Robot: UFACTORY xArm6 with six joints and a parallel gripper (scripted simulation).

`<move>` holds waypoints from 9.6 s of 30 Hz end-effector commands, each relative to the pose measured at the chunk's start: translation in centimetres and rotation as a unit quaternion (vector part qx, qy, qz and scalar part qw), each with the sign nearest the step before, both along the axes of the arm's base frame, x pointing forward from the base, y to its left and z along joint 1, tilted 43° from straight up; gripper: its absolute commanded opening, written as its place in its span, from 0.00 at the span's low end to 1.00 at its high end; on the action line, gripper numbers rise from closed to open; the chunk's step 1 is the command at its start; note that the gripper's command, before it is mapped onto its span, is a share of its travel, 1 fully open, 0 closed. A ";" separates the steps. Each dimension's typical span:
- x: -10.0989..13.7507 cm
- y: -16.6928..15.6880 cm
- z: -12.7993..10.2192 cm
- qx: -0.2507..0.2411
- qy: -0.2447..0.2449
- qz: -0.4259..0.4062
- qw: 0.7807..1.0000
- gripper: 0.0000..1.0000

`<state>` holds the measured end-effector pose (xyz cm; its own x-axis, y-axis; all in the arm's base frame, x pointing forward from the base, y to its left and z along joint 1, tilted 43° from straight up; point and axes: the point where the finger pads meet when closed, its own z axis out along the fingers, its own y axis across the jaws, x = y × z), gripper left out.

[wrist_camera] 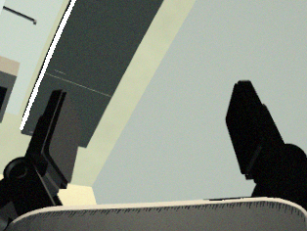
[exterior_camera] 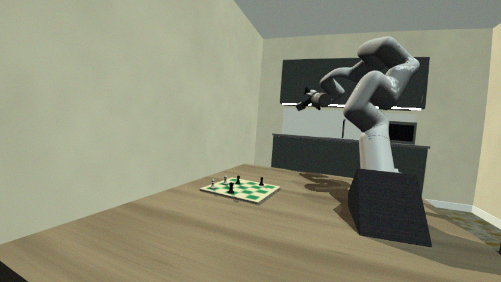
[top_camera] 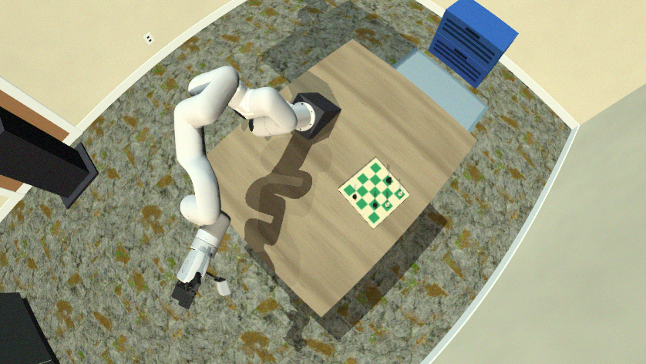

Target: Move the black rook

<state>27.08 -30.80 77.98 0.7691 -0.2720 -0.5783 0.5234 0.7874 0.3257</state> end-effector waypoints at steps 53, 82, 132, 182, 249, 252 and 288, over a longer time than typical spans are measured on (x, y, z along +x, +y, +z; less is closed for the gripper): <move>17.9 4.5 -4.8 -0.522 0.323 -0.279 0.739 1.00; 29.3 12.7 -25.7 -0.898 0.145 -0.337 0.241 1.00; 17.6 14.6 -60.0 -0.803 -0.555 -0.217 -0.018 1.00; 17.5 16.2 -58.3 -0.803 -0.555 -0.217 -0.018 1.00; 47.7 28.7 -56.3 -0.875 -0.195 -0.376 -0.235 1.00; 48.6 28.9 -56.8 -0.881 -0.162 -0.372 -0.245 1.00; 45.2 31.6 -67.1 -0.903 0.136 -0.206 -0.352 1.00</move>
<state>72.30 0.69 10.70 0.6155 0.5211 0.5913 0.2459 -0.8398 0.4840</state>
